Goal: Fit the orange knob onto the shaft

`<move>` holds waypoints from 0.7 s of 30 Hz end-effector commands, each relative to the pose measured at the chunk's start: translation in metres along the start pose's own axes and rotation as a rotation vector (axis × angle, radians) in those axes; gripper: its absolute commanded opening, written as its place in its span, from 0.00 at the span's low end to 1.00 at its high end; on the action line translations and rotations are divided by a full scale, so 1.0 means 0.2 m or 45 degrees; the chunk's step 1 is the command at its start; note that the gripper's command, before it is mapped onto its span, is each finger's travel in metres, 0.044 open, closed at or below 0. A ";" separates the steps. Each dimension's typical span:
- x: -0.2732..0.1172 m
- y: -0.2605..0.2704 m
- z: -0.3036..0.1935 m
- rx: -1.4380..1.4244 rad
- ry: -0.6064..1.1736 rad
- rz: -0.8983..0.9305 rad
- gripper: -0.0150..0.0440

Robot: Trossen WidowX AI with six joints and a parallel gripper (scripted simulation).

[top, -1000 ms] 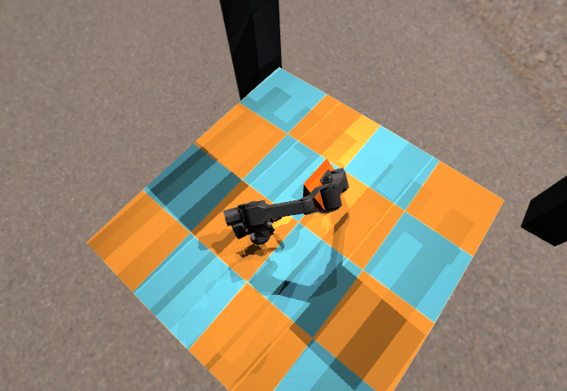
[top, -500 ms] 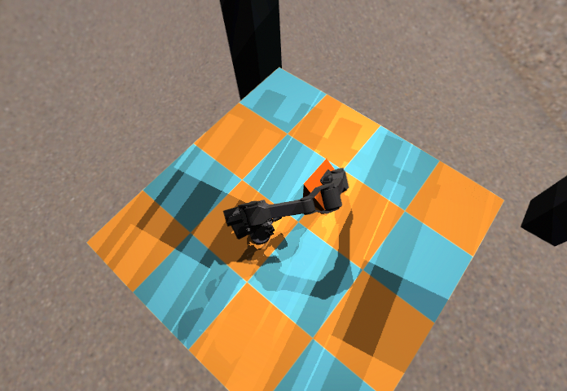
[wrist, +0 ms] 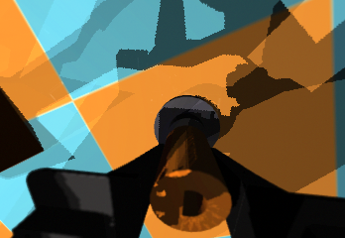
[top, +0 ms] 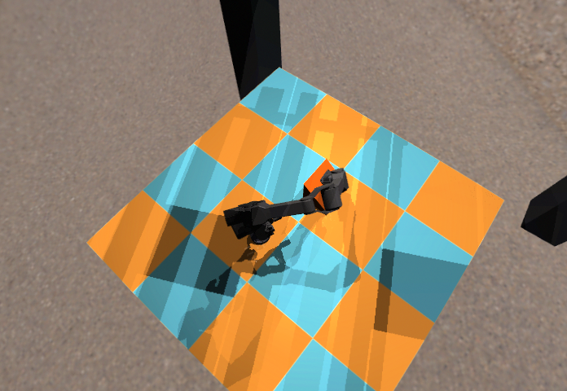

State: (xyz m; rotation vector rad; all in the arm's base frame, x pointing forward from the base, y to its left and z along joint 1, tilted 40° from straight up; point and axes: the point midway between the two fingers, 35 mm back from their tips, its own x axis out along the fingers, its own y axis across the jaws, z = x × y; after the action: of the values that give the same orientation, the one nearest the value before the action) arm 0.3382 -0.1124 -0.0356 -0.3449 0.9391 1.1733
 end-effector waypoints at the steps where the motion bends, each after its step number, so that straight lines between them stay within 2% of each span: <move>1: 0.00 0.00 0.00 -0.009 -0.003 0.001 0.25; 8: 0.00 0.00 0.00 0.057 -0.003 0.001 0.25; 21: 0.00 0.00 0.00 -0.044 -0.003 0.001 0.25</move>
State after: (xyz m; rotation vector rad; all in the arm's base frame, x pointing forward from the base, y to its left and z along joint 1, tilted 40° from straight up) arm 0.3387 -0.1120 -0.0360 -0.3637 0.9265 1.1833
